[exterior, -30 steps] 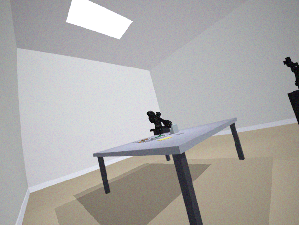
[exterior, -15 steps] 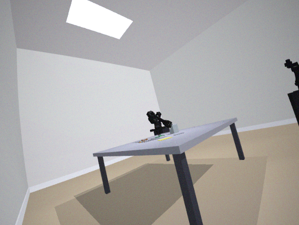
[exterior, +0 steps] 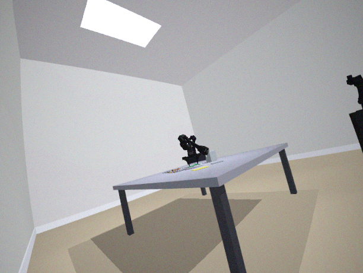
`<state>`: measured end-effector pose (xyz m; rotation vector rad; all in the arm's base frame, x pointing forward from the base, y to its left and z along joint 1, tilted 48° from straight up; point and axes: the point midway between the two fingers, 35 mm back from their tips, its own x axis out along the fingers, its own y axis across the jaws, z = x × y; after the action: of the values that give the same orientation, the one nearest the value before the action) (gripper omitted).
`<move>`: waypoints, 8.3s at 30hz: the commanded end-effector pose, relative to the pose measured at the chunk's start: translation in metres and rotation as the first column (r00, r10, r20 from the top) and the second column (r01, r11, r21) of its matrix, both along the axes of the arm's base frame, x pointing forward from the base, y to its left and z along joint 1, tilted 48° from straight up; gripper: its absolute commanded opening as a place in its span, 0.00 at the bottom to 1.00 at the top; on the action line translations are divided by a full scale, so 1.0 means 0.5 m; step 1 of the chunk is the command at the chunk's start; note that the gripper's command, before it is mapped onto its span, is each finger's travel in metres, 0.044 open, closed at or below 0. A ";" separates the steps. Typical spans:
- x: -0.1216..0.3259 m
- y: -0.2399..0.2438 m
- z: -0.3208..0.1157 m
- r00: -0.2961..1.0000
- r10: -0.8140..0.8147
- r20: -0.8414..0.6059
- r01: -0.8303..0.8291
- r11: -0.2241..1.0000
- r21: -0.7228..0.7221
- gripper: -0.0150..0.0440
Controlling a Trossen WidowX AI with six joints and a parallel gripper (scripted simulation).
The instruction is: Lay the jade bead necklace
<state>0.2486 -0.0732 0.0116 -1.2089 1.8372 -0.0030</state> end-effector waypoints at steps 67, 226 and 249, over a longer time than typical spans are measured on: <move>0.025 0.106 -0.036 -0.101 -0.590 0.801 0.751 0.483 0.450 0.46; 0.054 0.138 -0.050 -0.555 -0.434 0.709 0.673 0.267 0.690 0.56; 0.052 0.107 -0.080 -0.556 -0.436 0.708 0.671 0.266 0.692 0.46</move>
<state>0.2760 -0.0159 -0.0250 0.4161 0.7797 -1.4963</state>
